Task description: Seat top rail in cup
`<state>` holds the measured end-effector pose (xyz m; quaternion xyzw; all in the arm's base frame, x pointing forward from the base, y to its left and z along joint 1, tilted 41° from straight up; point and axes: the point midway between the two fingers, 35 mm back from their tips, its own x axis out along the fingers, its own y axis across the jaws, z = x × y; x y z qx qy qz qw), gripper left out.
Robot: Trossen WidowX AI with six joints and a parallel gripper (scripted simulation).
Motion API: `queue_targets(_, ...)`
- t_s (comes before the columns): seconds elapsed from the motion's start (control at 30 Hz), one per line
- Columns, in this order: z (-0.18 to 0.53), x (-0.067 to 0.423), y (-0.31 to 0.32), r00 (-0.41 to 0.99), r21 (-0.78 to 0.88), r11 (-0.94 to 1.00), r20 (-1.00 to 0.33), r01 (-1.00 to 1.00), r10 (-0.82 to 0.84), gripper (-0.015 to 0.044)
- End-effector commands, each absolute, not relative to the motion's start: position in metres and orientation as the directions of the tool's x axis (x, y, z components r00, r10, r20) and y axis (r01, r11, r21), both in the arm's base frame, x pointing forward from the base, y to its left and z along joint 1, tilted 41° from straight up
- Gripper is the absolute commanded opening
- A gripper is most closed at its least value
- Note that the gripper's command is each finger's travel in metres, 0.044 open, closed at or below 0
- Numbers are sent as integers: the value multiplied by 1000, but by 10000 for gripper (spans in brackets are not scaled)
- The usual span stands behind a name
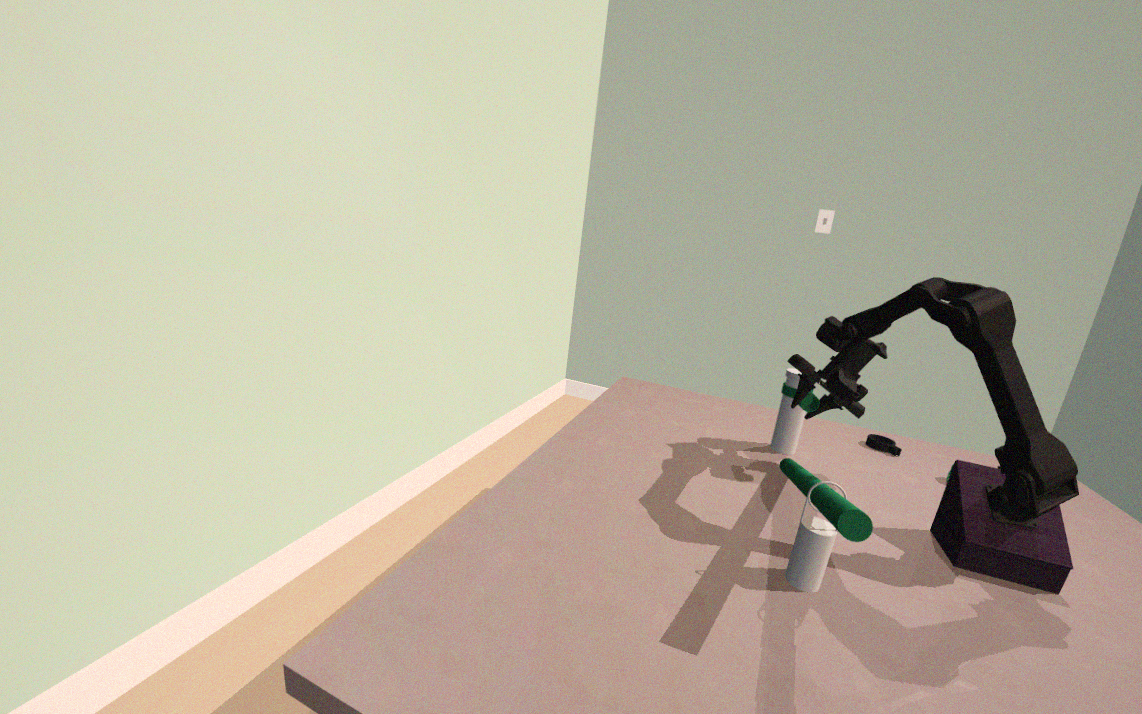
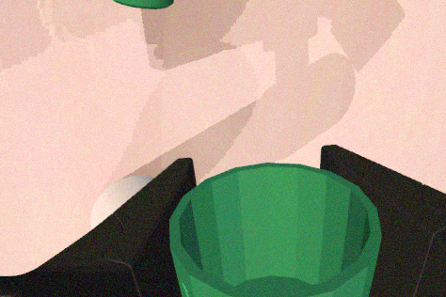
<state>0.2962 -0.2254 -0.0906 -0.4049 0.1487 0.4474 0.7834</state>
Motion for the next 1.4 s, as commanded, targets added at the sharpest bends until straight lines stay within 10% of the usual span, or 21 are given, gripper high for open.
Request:
queue_targets(0.0, -91, 300, -225, 555, -482, 291, -609, -826, 566, 0)
queue_targets(1.37, -89, 315, -225, 557, -396, 396, -658, -828, 506, 0)
